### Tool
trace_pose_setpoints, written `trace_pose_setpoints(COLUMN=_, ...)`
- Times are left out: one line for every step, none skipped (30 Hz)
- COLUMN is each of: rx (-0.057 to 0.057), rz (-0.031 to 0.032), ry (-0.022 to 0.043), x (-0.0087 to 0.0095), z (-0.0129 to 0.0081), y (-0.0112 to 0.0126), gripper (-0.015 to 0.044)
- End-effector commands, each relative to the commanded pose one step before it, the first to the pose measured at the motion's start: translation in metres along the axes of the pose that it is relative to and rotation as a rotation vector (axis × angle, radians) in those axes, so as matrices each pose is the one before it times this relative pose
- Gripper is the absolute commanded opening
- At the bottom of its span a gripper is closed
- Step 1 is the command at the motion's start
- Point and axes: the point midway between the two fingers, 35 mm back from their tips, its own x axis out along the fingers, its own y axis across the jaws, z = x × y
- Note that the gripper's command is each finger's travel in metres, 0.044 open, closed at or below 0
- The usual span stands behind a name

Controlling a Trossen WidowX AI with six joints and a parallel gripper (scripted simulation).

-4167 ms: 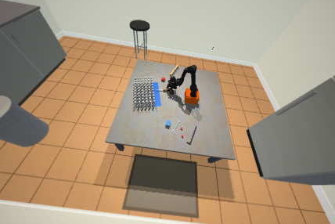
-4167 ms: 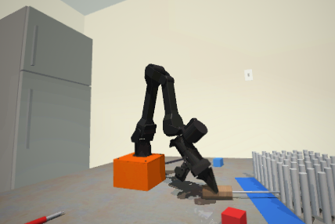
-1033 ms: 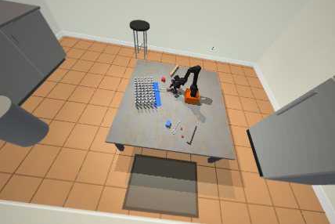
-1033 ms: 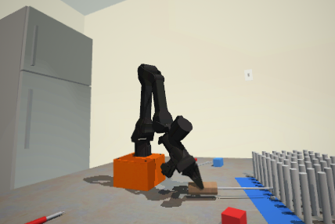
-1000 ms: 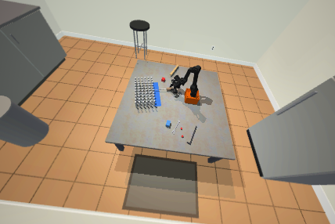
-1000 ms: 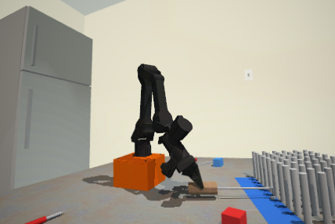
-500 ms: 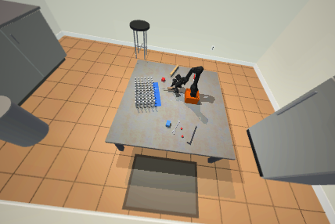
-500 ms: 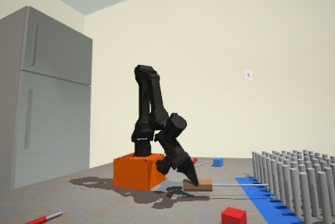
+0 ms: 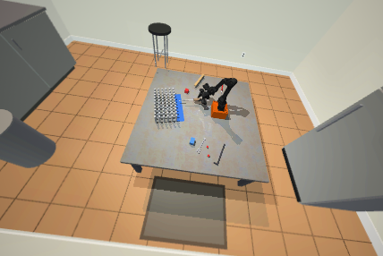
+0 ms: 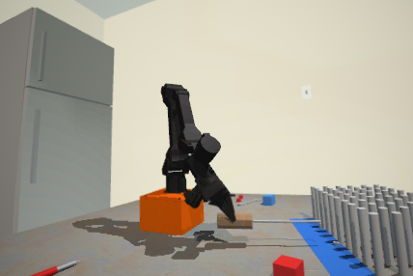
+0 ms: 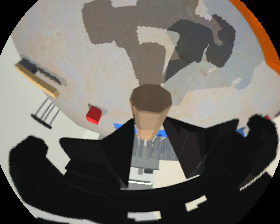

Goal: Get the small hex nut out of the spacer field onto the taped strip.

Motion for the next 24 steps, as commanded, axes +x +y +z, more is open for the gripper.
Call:
trace_pose_setpoints(rx=-0.0066, rz=0.00668, ry=0.01505, x=-0.01201, z=-0.01611, y=0.01170, gripper=0.0000)
trace_pose_setpoints(rx=-0.0001, rz=0.00012, ry=0.00017, x=-0.00300, z=-0.00315, y=0.00193, gripper=0.0000)
trace_pose_setpoints(rx=-0.0001, rz=0.00009, ry=0.00015, x=-0.00314, z=-0.00312, y=0.00181, gripper=0.0000)
trace_pose_setpoints(rx=0.0000, rz=0.00007, ry=0.00013, x=-0.00328, z=-0.00308, y=0.00170, gripper=0.0000)
trace_pose_setpoints(rx=0.0000, rz=0.00006, ry=0.00011, x=-0.00341, z=-0.00305, y=0.00159, gripper=0.0000)
trace_pose_setpoints(rx=0.0000, rz=0.00006, ry=0.00009, x=-0.00354, z=-0.00301, y=0.00149, gripper=0.0000)
trace_pose_setpoints(rx=0.0001, rz=0.00007, ry=0.00007, x=-0.00367, z=-0.00297, y=0.00139, gripper=0.0000)
trace_pose_setpoints(rx=0.0001, rz=0.00008, ry=0.00005, x=-0.00380, z=-0.00293, y=0.00129, gripper=0.0000)
trace_pose_setpoints(rx=0.0001, rz=0.00009, ry=0.00005, x=-0.00392, z=-0.00289, y=0.00119, gripper=0.0000)
trace_pose_setpoints(rx=0.0002, rz=0.00009, ry=0.00004, x=-0.00404, z=-0.00284, y=0.00108, gripper=0.0000)
trace_pose_setpoints(rx=0.0002, rz=0.00009, ry=0.00003, x=-0.00416, z=-0.00279, y=0.00097, gripper=0.0000)
trace_pose_setpoints(rx=0.0002, rz=0.00009, ry=0.00002, x=-0.00428, z=-0.00274, y=0.00086, gripper=0.0000)
trace_pose_setpoints(rx=0.0002, rz=0.00009, ry=0.00001, x=-0.00439, z=-0.00267, y=0.00074, gripper=0.0000)
trace_pose_setpoints(rx=0.0002, rz=0.00009, ry=0.00000, x=-0.00449, z=-0.00260, y=0.00062, gripper=0.0000)
trace_pose_setpoints(rx=0.0003, rz=0.00008, ry=-0.00002, x=-0.00459, z=-0.00252, y=0.00050, gripper=0.0000)
trace_pose_setpoints(rx=0.0003, rz=0.00008, ry=-0.00003, x=-0.00468, z=-0.00244, y=0.00037, gripper=0.0000)
trace_pose_setpoints(rx=0.0003, rz=0.00008, ry=-0.00005, x=-0.00477, z=-0.00234, y=0.00025, gripper=0.0000)
trace_pose_setpoints(rx=0.0004, rz=0.00008, ry=-0.00006, x=-0.00485, z=-0.00225, y=0.00012, gripper=0.0000)
trace_pose_setpoints(rx=0.0004, rz=0.00006, ry=-0.00007, x=-0.00492, z=-0.00217, y=-0.00001, gripper=0.0000)
trace_pose_setpoints(rx=0.0002, rz=-0.00007, ry=-0.00001, x=-0.00397, z=-0.00164, y=-0.00017, gripper=0.0000)
trace_pose_setpoints(rx=0.0001, rz=-0.00020, ry=-0.00004, x=-0.00238, z=-0.00090, y=-0.00022, gripper=0.0000)
trace_pose_setpoints(rx=-0.0019, rz=-0.00503, ry=-0.00197, x=0.01551, z=0.00809, y=-0.00010, gripper=0.0000)
trace_pose_setpoints(rx=-0.0026, rz=-0.00145, ry=-0.00340, x=-0.00045, z=0.00075, y=0.00185, gripper=0.0000)
trace_pose_setpoints(rx=-0.0042, rz=-0.00249, ry=-0.00550, x=-0.00077, z=0.00129, y=0.00308, gripper=0.0000)
